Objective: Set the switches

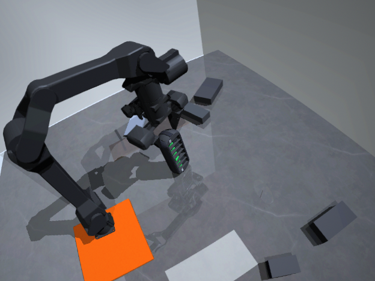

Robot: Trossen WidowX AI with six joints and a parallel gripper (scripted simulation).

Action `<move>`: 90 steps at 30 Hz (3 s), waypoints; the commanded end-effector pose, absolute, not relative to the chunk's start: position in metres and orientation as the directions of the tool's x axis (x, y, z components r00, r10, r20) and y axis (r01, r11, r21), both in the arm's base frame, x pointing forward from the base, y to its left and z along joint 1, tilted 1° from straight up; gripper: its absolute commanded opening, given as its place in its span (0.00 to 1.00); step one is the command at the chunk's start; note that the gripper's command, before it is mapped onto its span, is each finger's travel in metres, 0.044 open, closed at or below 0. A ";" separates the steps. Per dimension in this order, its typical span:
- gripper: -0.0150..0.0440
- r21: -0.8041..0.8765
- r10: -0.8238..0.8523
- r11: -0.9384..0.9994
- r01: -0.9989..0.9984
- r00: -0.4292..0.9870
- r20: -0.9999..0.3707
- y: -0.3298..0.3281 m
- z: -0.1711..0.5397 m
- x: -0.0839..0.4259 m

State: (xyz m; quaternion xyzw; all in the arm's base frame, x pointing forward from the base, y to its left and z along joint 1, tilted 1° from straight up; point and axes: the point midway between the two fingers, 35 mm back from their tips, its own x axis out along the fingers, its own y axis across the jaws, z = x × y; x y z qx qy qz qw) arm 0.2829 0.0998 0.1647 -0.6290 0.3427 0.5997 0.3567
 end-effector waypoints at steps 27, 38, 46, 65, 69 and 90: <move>0.83 -0.027 0.001 -0.508 -0.861 0.031 -1.000 0.121 0.156 0.268; 0.83 -0.027 0.002 -0.508 -0.861 0.030 -1.000 0.129 0.153 0.264; 0.83 -0.027 0.003 -0.508 -0.861 0.030 -1.000 0.134 0.151 0.261; 0.83 -0.027 0.004 -0.508 -0.861 0.029 -1.000 0.146 0.146 0.254; 0.83 -0.027 0.004 -0.508 -0.861 0.029 -1.000 0.149 0.144 0.253; 0.83 -0.027 0.005 -0.508 -0.861 0.028 -1.000 0.161 0.137 0.245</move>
